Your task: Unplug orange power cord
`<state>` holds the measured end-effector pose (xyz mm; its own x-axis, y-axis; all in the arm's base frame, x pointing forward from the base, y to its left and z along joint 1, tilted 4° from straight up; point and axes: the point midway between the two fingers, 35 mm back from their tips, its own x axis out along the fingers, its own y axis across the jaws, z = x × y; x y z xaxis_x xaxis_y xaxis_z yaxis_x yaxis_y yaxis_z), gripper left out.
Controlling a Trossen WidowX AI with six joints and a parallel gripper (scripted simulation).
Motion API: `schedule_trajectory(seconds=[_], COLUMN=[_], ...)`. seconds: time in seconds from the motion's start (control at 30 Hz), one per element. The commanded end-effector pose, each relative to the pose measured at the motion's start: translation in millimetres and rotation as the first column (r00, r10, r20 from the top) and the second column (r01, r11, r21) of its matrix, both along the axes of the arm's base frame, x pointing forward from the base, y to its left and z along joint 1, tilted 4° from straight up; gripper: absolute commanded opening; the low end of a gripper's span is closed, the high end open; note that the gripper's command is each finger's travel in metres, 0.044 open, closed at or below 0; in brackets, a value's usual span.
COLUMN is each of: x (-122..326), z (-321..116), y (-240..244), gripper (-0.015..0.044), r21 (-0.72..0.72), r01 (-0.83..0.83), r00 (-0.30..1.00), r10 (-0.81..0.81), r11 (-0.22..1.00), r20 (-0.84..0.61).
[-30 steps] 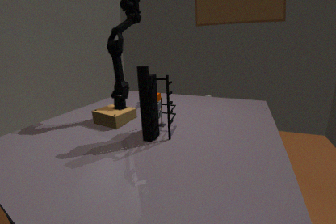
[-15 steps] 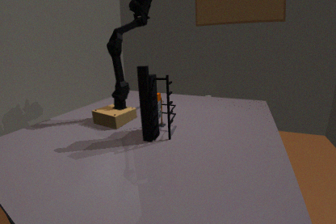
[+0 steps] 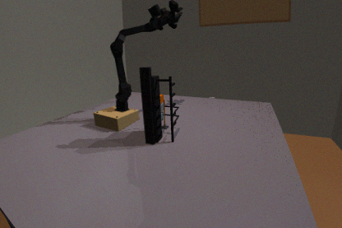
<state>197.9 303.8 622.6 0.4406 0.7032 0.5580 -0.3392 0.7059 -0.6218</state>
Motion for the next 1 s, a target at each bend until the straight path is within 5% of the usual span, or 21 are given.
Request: schedule_trajectory(seconds=[0.0,0.37,0.67,0.97], x=[42,111,171,169], z=[-43,-121,-246,-357], y=[5,-19,-89,-187], gripper=[0.016,0.016,0.016,0.016], r21=[-0.183,-0.436,-0.813,-0.967], r01=[0.109,0.21,0.186,-0.107], r00=[0.992,0.942,0.821,0.688], r10=[-0.118,-0.3,-0.542,-0.686], r11=[0.977,0.875,0.552,0.23], r20=[-0.039,-0.148,-0.18,-0.239])
